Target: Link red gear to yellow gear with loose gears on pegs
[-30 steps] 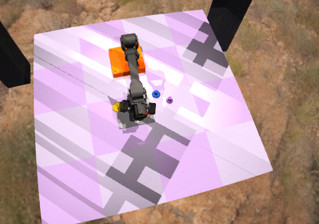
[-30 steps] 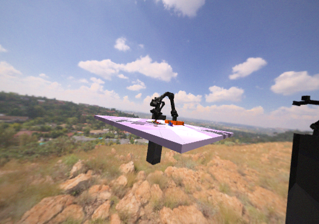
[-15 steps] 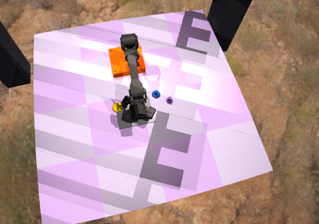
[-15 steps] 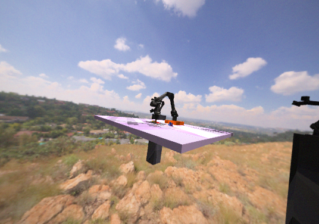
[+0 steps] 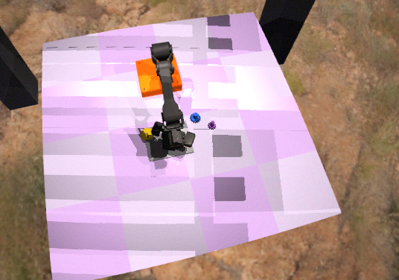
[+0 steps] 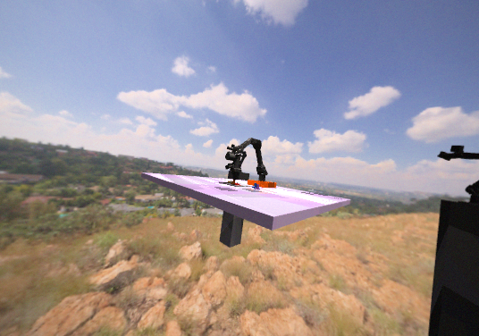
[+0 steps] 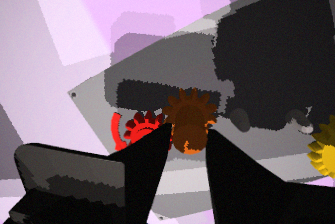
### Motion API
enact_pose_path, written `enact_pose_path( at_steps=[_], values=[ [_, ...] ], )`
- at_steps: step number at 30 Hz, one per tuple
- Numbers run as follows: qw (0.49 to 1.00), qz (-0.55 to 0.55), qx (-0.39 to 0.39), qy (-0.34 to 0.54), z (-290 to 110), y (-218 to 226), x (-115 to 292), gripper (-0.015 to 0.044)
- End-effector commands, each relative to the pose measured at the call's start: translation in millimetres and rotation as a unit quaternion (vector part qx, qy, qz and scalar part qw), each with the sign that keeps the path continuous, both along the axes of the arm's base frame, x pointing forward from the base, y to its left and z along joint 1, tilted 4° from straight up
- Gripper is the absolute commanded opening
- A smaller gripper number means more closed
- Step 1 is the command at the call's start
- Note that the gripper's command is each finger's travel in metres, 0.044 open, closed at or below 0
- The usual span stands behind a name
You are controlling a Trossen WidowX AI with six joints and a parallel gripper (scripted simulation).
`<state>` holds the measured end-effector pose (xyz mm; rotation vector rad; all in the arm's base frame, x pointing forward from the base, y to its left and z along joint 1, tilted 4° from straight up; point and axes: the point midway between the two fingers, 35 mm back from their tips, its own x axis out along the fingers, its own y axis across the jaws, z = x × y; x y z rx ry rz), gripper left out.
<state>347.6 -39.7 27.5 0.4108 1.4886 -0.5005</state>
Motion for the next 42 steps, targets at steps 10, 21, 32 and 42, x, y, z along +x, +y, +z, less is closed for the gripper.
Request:
enact_pose_path(
  at_steps=[10, 21, 32, 42],
  values=[
    [0.999, 0.046, -0.001, 0.003, 46.6, 2.8, -0.9, 0.0140],
    [0.943, 0.334, 0.009, 0.012, 31.5, 124.4, -15.4, 0.0376],
    [0.827, 0.561, 0.002, 0.033, 26.6, 208.2, -55.8, 0.0440],
    [0.827, 0.561, 0.002, 0.033, 3.5, 208.6, -55.1, 0.0440]
  ],
)
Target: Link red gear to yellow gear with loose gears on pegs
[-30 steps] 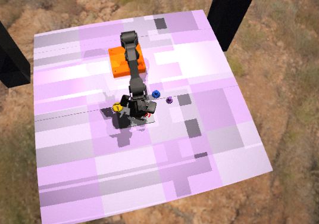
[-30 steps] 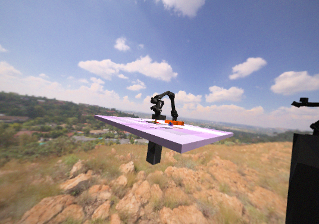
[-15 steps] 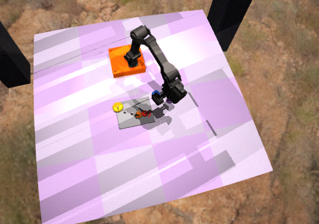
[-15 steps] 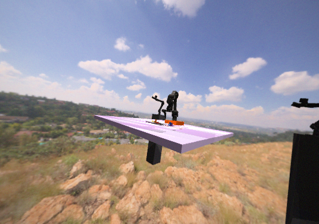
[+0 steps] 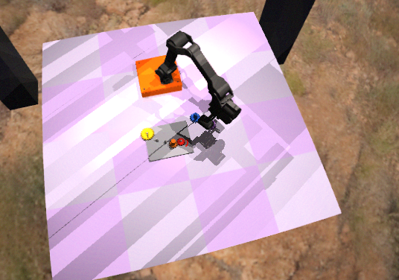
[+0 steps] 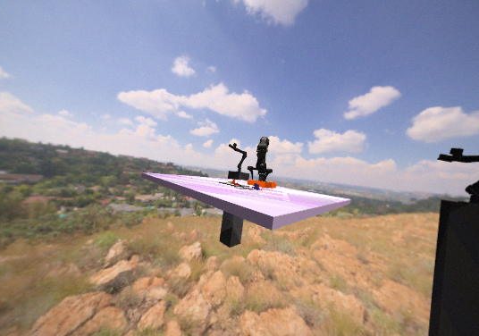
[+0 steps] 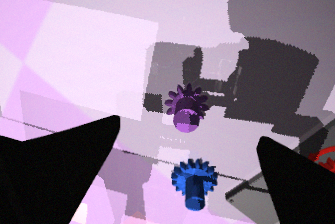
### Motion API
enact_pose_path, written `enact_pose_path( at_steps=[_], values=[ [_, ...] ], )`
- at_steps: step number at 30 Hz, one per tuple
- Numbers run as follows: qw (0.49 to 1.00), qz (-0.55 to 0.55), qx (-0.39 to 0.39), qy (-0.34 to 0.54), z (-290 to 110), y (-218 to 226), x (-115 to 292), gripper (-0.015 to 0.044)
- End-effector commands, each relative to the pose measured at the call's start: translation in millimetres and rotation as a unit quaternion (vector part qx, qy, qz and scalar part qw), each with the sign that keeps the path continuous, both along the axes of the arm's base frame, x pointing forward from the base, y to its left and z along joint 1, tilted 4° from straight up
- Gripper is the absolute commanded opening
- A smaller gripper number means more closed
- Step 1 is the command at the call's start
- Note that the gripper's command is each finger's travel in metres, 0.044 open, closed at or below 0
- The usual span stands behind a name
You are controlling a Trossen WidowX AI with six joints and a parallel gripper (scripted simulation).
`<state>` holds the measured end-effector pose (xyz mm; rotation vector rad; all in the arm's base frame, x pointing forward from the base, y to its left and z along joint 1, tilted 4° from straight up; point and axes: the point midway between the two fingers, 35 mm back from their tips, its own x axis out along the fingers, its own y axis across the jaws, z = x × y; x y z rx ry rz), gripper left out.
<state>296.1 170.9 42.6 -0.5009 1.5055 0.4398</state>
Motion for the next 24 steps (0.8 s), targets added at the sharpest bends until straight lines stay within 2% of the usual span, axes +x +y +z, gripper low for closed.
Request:
enact_pose_path(
  at_steps=[1, 24],
  values=[
    [1.000, 0.003, -0.005, 0.008, -11.7, -2.0, -3.6, 0.0440],
    [1.000, 0.003, -0.005, 0.008, -38.9, -3.3, -3.6, 0.0440]
  ],
)
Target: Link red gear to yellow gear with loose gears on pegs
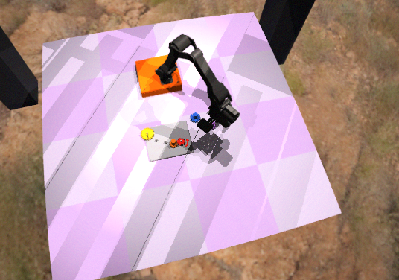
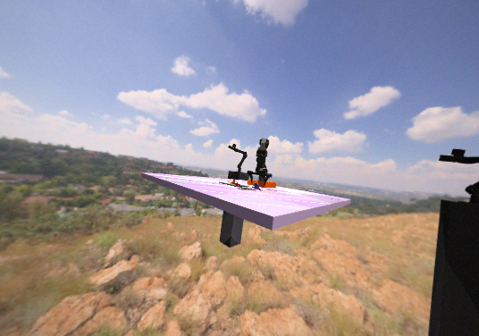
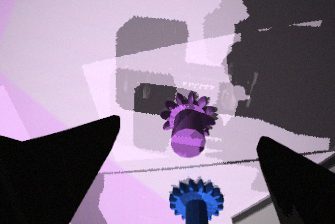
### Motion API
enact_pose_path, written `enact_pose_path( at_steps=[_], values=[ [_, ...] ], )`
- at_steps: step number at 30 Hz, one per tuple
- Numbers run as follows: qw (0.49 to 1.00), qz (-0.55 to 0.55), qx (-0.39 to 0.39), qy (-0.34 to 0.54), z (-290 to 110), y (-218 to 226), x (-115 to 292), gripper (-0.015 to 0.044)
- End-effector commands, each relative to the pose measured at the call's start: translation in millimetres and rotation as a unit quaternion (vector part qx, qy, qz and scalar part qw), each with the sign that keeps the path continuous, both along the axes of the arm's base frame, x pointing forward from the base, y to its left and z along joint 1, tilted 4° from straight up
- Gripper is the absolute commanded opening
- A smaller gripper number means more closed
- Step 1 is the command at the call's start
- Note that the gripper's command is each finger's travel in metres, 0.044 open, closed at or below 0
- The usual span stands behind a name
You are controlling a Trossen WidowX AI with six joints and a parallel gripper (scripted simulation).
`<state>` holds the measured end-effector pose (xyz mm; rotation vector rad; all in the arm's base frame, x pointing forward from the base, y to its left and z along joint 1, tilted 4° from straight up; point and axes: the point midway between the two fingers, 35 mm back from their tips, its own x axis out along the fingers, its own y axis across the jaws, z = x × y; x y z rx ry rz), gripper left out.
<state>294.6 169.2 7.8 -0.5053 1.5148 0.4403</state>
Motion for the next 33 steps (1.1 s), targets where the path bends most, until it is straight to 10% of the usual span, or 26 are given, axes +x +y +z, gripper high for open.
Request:
enact_pose_path(
  at_steps=[1, 5, 19, 33],
  values=[
    [1.000, 0.002, -0.002, 0.004, -4.1, -1.6, -2.1, 0.0440],
    [1.000, 0.002, -0.002, 0.004, -4.1, -1.6, -2.1, 0.0440],
    [1.000, 0.002, -0.002, 0.004, -4.1, -1.6, -2.1, 0.0072],
    [1.000, 0.002, -0.002, 0.004, 6.9, 0.1, 0.1, 0.0000]
  ],
)
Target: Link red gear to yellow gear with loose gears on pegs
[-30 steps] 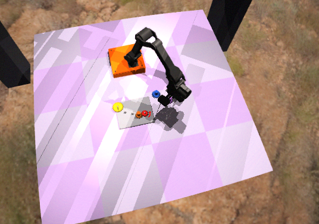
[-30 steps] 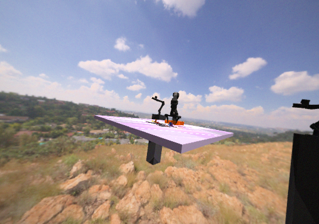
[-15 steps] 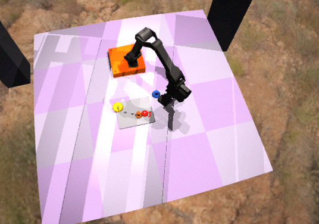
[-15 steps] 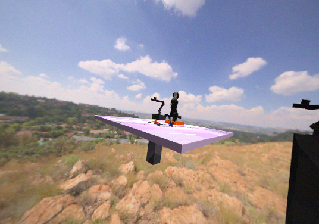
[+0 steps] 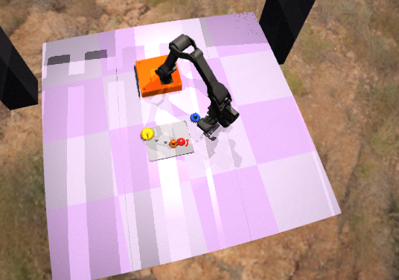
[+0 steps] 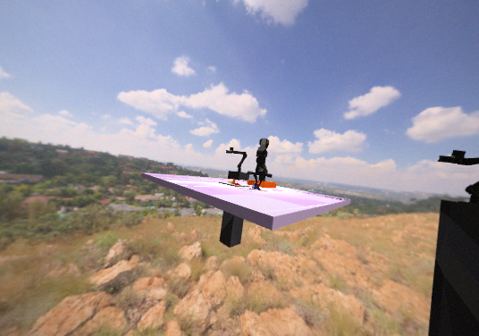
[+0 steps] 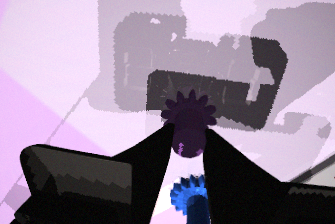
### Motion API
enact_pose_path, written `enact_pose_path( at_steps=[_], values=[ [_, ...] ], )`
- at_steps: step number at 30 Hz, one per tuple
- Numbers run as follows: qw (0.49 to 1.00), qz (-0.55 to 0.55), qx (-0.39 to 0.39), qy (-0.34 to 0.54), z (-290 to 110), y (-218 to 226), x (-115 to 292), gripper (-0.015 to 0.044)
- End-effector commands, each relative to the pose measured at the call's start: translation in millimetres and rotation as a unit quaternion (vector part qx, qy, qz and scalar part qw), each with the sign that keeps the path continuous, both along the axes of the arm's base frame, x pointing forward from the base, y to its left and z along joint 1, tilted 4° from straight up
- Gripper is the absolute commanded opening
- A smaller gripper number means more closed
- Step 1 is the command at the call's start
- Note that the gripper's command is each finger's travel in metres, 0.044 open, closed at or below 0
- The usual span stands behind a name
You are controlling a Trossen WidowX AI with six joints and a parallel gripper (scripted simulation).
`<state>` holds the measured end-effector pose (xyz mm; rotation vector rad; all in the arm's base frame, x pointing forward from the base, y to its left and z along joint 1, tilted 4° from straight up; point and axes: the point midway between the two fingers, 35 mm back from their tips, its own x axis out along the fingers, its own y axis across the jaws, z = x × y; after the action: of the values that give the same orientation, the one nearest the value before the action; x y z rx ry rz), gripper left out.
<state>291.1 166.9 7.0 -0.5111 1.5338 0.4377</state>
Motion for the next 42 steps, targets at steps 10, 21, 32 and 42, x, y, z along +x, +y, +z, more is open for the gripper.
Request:
enact_pose_path(
  at_steps=[10, 21, 32, 42],
  values=[
    [1.000, 0.002, 0.003, -0.005, 32.7, 5.2, 7.2, 0.0000],
    [1.000, 0.002, 0.003, -0.005, 61.1, 7.0, 8.8, 0.0000],
    [1.000, 0.002, 0.003, -0.005, 89.9, 7.1, 7.8, 0.0000],
    [1.000, 0.002, 0.003, -0.005, 116.3, 6.0, 4.7, 0.0000]
  ],
)
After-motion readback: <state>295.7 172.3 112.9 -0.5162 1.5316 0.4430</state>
